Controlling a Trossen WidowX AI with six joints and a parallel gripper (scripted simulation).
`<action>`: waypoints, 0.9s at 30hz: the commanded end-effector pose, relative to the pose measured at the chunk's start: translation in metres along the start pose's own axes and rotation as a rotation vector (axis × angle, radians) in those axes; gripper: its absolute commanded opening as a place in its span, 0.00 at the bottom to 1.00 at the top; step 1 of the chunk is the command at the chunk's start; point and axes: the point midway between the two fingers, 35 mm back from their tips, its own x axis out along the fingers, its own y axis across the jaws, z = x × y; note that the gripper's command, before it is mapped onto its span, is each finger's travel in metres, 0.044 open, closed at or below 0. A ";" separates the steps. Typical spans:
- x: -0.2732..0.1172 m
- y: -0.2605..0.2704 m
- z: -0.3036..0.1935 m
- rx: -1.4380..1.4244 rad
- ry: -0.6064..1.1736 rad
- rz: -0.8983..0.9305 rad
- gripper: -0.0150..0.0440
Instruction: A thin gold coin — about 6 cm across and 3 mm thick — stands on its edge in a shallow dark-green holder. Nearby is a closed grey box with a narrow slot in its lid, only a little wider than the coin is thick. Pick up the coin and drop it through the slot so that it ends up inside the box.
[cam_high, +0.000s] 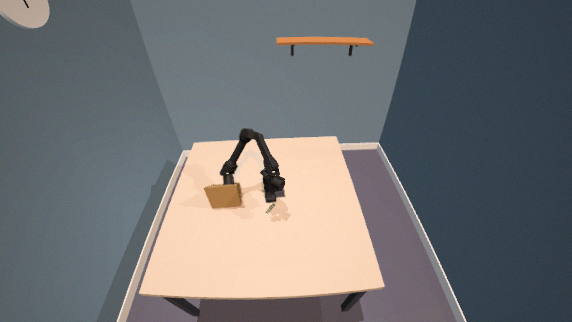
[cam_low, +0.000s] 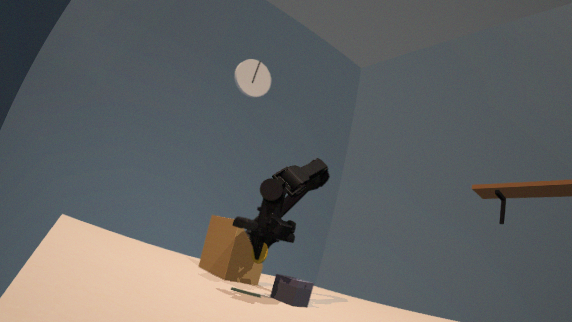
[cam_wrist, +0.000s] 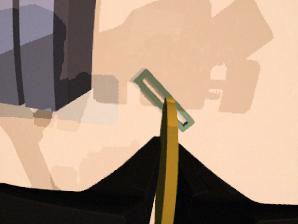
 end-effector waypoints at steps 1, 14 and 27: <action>-0.001 0.001 0.002 0.075 -0.005 0.001 0.25; -0.002 0.016 0.013 0.076 -0.006 -0.002 0.25; -0.003 0.044 0.030 0.077 -0.007 -0.004 0.25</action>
